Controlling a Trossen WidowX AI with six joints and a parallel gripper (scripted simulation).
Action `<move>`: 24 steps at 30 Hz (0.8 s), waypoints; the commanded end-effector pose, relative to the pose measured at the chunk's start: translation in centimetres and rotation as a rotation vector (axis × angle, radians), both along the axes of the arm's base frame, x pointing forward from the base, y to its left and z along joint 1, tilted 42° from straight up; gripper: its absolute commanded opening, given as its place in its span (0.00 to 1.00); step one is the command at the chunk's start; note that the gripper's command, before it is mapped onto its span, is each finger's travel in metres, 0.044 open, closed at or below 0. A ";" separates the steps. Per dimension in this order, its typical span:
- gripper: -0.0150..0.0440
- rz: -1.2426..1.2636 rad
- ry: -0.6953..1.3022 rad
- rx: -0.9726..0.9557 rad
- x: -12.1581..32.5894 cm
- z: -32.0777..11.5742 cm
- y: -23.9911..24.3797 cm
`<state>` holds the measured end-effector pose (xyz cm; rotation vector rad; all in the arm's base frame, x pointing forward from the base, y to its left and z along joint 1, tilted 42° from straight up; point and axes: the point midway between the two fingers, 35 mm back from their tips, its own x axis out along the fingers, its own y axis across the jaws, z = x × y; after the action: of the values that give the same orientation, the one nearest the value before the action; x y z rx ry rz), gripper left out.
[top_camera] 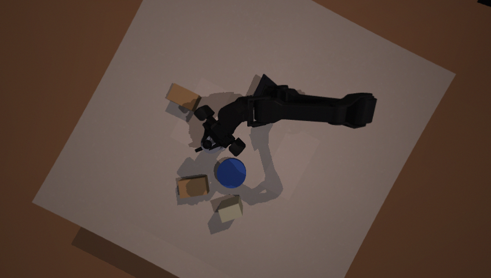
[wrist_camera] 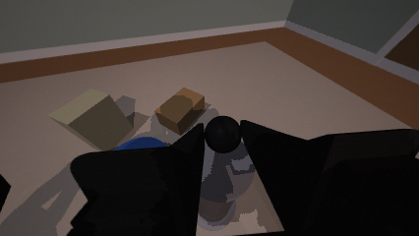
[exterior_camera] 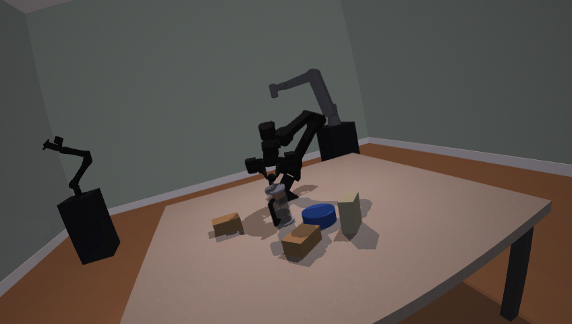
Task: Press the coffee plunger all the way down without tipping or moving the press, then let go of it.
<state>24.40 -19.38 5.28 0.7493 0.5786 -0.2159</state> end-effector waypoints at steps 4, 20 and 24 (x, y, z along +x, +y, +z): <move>0.47 0.010 0.021 0.052 0.0 -1.1 0.9; 0.47 0.011 0.021 0.052 0.0 -1.1 0.7; 0.47 0.011 0.021 0.052 0.0 -1.2 0.7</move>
<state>24.39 -19.22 4.75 0.7663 0.5908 -0.2122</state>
